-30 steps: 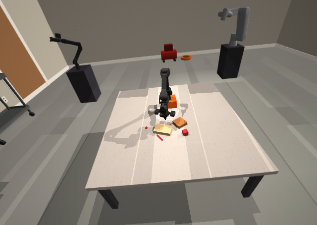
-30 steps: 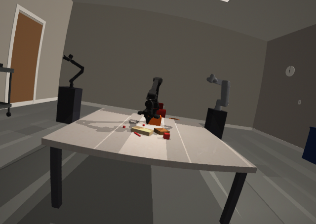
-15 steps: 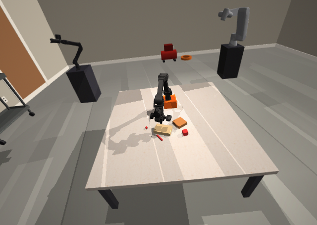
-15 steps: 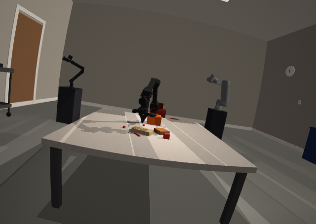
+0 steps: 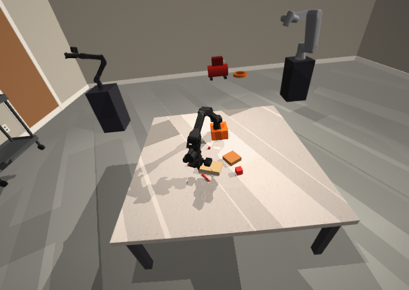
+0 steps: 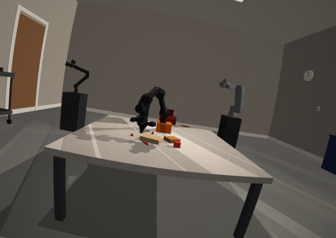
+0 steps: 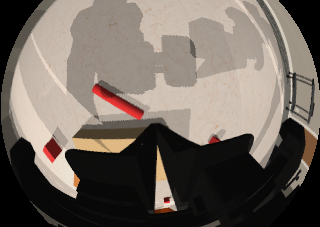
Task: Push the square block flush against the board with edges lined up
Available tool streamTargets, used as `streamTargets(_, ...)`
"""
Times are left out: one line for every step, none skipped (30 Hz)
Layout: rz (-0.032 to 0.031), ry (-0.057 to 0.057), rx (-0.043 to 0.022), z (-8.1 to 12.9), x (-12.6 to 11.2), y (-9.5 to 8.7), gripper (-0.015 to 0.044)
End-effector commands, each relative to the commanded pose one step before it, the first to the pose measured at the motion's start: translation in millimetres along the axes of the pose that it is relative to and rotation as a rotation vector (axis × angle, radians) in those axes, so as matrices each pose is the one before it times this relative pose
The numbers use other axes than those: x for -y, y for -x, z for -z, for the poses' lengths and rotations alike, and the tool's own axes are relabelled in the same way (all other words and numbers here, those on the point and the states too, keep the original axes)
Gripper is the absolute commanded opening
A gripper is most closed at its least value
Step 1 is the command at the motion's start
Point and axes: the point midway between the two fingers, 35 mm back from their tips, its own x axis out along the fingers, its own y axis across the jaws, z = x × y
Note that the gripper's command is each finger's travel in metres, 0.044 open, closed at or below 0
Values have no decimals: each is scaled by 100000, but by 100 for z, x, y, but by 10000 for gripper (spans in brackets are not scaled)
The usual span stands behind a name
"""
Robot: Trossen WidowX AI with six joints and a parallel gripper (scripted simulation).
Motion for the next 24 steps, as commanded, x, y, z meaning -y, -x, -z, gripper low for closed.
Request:
streamTargets(-447,875,-886,-85,-135,-3893,0)
streamTargets(-1,0,-7,52,-1,-913,0)
streamTargets(0,0,-3,22,0,-303,0)
streamTargets(0,0,0,0,0,0,0)
streamTargets(0,0,0,0,0,0,0)
streamTargets(0,0,0,0,0,0,0)
streamTargets(0,0,0,0,0,0,0)
streamTargets(0,0,-1,12,0,0,0)
streamTargets(0,0,-2,24,0,1,0)
streamTargets(0,0,-3,36,0,1,0)
streamTargets(0,0,-4,48,0,1,0)
streamTargets(0,0,-5,59,0,1,0)
streamTargets(0,0,-6,69,0,1,0)
streamTargets(0,0,-6,74,0,1,0)
streamTargets(0,0,-7,74,0,1,0)
streamTargets(0,0,-7,75,0,1,0)
streamTargets(0,0,-7,75,0,1,0)
streamTargets(0,0,-7,76,0,1,0)
streamTargets(0,0,-7,76,0,1,0)
streamTargets(0,0,-7,76,0,1,0)
streamTargets(0,0,-7,77,0,1,0)
streamTargets(0,0,-7,77,0,1,0)
streamTargets(0,0,-7,77,0,1,0)
streamTargets(0,0,-7,78,0,1,0)
